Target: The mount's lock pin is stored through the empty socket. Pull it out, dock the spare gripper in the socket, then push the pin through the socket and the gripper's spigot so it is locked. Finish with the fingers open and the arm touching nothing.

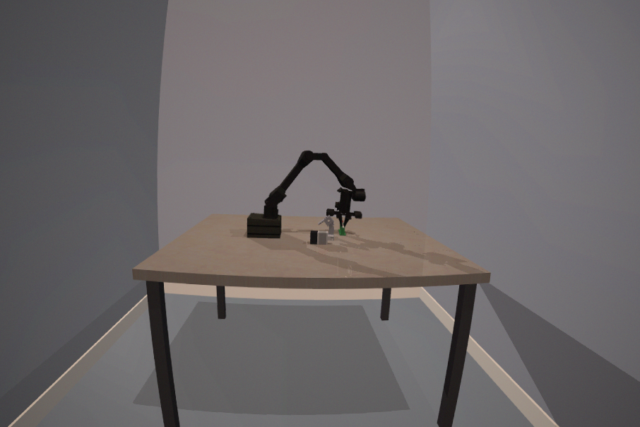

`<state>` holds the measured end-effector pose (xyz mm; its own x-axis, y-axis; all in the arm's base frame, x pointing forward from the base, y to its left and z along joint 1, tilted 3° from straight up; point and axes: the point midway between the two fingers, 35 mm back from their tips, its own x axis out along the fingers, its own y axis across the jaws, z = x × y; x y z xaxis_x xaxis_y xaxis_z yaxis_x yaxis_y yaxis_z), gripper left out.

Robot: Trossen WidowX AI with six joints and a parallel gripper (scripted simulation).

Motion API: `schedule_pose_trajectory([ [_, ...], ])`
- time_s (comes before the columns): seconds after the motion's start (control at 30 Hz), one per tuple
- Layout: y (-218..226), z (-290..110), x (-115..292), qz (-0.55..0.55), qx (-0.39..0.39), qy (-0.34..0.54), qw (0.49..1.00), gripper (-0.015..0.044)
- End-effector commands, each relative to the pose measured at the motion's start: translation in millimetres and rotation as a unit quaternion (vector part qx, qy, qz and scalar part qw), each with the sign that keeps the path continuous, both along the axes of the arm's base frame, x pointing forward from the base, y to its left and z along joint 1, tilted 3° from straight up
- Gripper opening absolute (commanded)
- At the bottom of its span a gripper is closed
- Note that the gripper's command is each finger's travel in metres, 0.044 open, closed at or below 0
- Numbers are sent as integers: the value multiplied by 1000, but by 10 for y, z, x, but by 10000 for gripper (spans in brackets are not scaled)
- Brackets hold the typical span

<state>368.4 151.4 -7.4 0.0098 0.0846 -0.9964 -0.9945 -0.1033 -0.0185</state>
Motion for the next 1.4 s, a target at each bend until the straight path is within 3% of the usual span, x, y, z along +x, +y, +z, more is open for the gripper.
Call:
schedule_pose_trajectory([
  [0.0, -3, -46, 0, 2, -1, 2, 1000, 0],
  [1.0, 1, -4, 4, 0, 0, -1, 1000, 0],
  [1.37, 1, -4, 4, 0, 0, -1, 1000, 289],
])
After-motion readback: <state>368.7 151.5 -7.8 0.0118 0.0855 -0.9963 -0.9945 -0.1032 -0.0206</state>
